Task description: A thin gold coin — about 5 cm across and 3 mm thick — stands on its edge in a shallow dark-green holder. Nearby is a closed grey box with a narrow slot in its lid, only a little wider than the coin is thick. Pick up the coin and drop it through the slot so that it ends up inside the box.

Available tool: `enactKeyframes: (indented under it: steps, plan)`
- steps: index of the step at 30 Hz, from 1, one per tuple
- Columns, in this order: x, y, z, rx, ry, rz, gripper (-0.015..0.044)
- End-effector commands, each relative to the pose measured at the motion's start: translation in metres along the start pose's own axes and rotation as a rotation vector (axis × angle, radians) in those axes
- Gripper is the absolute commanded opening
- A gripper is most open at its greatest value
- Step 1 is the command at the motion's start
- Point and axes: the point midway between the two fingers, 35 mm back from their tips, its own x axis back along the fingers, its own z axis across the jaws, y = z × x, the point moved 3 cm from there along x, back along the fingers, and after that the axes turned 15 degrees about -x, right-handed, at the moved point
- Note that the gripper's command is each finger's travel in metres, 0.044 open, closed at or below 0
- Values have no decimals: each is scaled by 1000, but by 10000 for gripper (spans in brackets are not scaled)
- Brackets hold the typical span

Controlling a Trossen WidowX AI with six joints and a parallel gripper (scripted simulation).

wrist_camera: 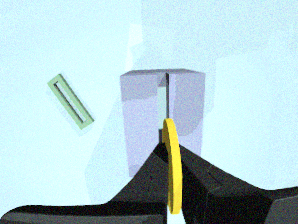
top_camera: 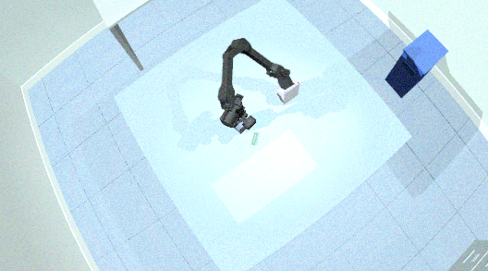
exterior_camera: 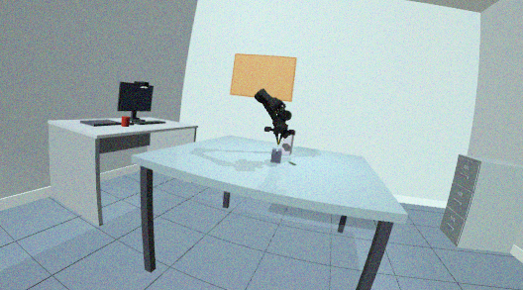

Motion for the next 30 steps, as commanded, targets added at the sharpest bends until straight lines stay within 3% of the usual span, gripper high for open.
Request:
enactKeyframes:
  steps: [1,30]
  plan:
    - [0,-2,-3,4,-4,1,0]
    - [-3,0,-1,0,-1,1,0]
